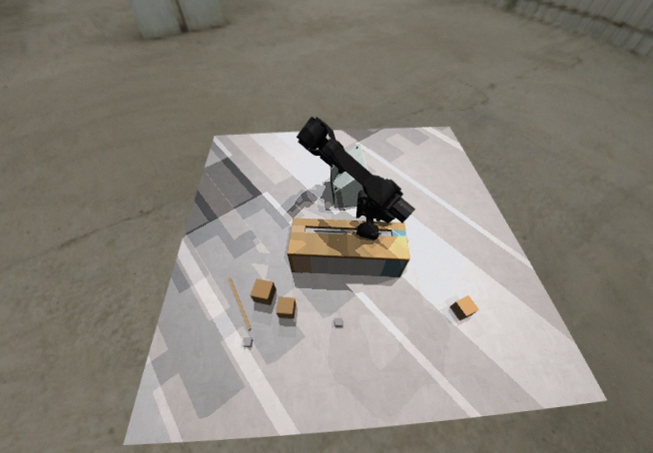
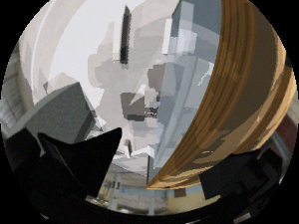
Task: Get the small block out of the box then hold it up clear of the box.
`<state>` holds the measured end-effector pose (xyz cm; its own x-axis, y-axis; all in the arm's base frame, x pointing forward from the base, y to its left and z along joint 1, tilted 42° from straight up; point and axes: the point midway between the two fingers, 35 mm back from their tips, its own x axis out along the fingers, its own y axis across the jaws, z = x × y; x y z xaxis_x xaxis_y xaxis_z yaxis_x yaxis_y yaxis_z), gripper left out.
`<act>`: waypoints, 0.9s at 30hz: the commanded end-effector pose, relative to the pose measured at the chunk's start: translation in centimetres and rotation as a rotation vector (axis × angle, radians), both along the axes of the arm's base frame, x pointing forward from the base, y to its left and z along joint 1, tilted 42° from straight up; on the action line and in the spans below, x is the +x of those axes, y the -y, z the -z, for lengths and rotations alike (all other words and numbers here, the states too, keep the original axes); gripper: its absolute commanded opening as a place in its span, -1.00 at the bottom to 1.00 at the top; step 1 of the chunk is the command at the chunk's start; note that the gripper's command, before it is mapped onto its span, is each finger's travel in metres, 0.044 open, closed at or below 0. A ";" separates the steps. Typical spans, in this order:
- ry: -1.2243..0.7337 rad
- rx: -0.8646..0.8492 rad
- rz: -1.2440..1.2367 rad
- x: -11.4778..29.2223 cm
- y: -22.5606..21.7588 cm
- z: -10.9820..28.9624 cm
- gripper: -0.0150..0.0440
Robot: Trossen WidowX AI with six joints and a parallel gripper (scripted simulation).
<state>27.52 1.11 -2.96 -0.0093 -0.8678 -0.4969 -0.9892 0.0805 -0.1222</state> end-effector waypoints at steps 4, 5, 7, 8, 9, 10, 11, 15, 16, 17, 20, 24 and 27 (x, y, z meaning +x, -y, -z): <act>-0.001 -0.003 -0.002 -0.1 1.0 -0.8 0.86; -0.001 -0.004 -0.002 -0.2 1.1 -0.9 0.86; -0.001 -0.004 -0.002 -0.2 1.4 -1.1 0.86; -0.001 -0.004 -0.002 -0.2 1.5 -1.2 0.86; -0.001 -0.004 -0.002 -0.3 1.6 -1.4 0.86; -0.001 -0.004 -0.002 -0.3 1.8 -1.5 0.86; -0.001 -0.004 -0.002 -0.3 1.9 -1.6 0.86; -0.001 -0.005 -0.002 -0.4 2.4 -2.0 0.86; -0.001 -0.005 -0.002 -0.4 2.5 -2.1 0.86; -0.001 -0.005 -0.002 -0.4 2.7 -2.2 0.86; -0.002 -0.005 -0.002 -0.5 3.1 -2.6 0.86; -0.002 -0.006 -0.002 -0.6 3.6 -3.0 0.86; -0.002 -0.006 -0.002 -0.7 4.0 -3.3 0.86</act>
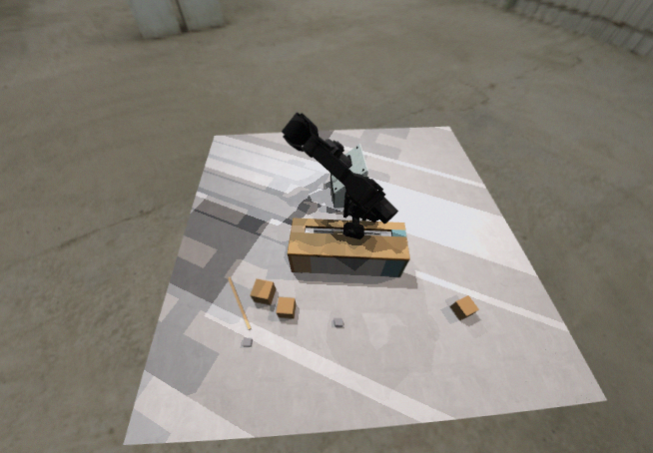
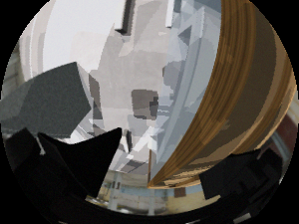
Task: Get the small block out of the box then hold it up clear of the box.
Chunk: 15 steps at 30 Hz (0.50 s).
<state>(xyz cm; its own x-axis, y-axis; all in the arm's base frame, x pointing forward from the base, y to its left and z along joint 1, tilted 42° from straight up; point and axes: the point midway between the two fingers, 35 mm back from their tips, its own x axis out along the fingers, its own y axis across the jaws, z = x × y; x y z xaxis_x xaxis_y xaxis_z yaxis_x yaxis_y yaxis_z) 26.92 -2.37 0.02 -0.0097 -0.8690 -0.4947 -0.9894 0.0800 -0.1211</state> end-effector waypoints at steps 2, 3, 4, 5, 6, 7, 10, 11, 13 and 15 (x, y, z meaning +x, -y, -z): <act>-0.001 -0.004 -0.002 -0.1 0.7 -0.6 0.86; -0.001 -0.004 -0.002 -0.1 0.9 -0.7 0.86; -0.001 -0.004 -0.002 -0.2 1.0 -0.8 0.86; -0.001 -0.004 -0.002 -0.2 1.1 -0.9 0.86; -0.001 -0.004 -0.002 -0.2 1.2 -1.0 0.86; -0.001 -0.004 -0.002 -0.2 1.4 -1.1 0.86; -0.001 -0.005 -0.002 -0.3 1.8 -1.5 0.86; -0.001 -0.005 -0.002 -0.3 1.9 -1.6 0.86; -0.001 -0.005 -0.002 -0.4 2.1 -1.8 0.86; -0.001 -0.005 -0.002 -0.4 2.4 -2.0 0.86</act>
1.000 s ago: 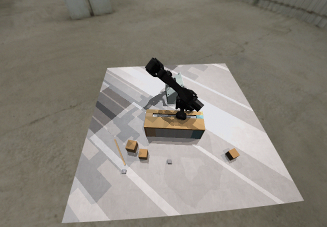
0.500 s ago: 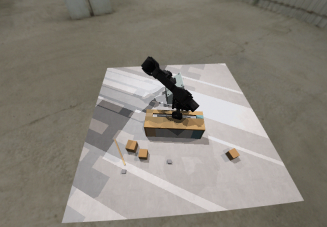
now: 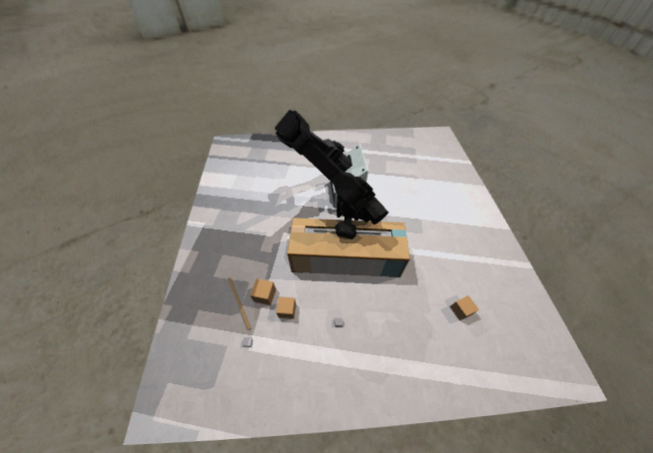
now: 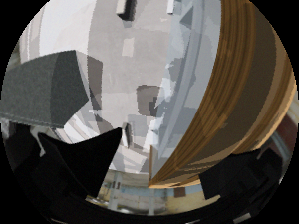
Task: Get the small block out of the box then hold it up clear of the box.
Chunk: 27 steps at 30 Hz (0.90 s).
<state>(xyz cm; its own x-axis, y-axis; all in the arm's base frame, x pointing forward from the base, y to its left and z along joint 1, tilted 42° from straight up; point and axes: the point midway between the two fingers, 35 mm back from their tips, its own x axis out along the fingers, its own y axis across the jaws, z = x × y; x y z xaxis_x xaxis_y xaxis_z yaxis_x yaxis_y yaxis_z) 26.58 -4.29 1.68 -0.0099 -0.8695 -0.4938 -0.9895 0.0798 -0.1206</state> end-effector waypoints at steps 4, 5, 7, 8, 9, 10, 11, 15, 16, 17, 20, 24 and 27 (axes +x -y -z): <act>-0.001 -0.004 -0.002 -0.2 1.0 -0.8 0.86; -0.001 -0.005 -0.002 -0.2 1.1 -0.9 0.86; -0.001 -0.005 -0.002 -0.2 1.4 -1.1 0.86; -0.001 -0.005 -0.002 -0.2 1.5 -1.3 0.86; -0.001 -0.005 -0.002 -0.3 1.6 -1.4 0.86; -0.001 -0.005 -0.002 -0.3 1.7 -1.5 0.86; -0.001 -0.005 -0.002 -0.3 1.9 -1.6 0.86; -0.001 -0.006 -0.002 -0.4 2.4 -2.0 0.86; -0.001 -0.006 -0.002 -0.4 2.5 -2.1 0.86; -0.001 -0.006 -0.002 -0.4 2.6 -2.3 0.86; -0.001 -0.006 -0.002 -0.5 3.0 -2.6 0.86; -0.001 -0.006 -0.002 -0.6 3.5 -3.0 0.86; -0.001 -0.007 -0.002 -0.7 3.9 -3.4 0.86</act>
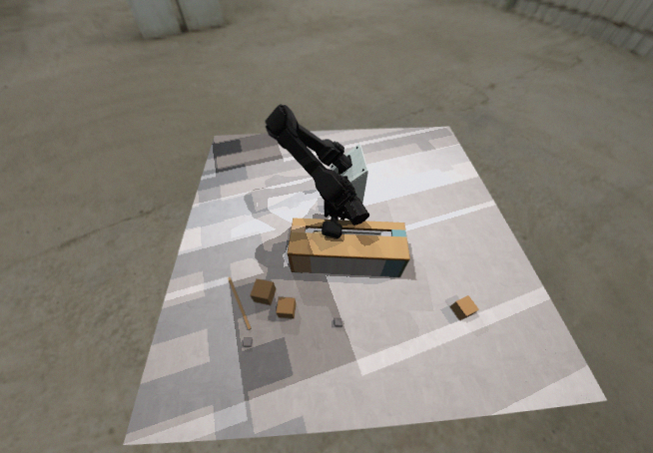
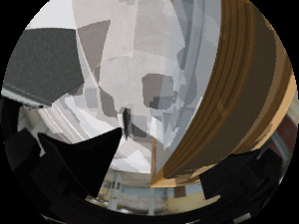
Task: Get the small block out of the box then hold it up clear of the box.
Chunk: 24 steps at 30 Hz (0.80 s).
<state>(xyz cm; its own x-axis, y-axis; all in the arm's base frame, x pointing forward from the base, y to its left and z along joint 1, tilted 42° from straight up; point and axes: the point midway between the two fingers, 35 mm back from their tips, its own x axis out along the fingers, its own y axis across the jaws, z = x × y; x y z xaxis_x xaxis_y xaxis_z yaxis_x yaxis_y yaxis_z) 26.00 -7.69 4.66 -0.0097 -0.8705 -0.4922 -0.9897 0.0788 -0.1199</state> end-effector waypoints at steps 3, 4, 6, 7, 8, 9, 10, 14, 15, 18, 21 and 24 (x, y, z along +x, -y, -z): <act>0.000 -0.005 -0.001 -0.1 0.8 -0.7 0.86; 0.000 -0.005 -0.001 -0.2 1.0 -0.8 0.86; 0.000 -0.005 -0.001 -0.2 1.2 -1.0 0.86; 0.000 -0.005 -0.001 -0.2 1.3 -1.1 0.86; 0.000 -0.006 -0.001 -0.3 1.5 -1.3 0.86; 0.000 -0.006 -0.001 -0.3 1.6 -1.4 0.86; 0.000 -0.006 -0.001 -0.3 1.7 -1.5 0.86; 0.000 -0.006 -0.001 -0.4 2.2 -1.9 0.86; 0.000 -0.006 -0.001 -0.4 2.3 -2.0 0.86; 0.000 -0.006 -0.001 -0.5 2.7 -2.4 0.86; 0.000 -0.007 -0.001 -0.5 3.1 -2.7 0.86; 0.000 -0.006 -0.001 -0.6 3.2 -3.0 0.86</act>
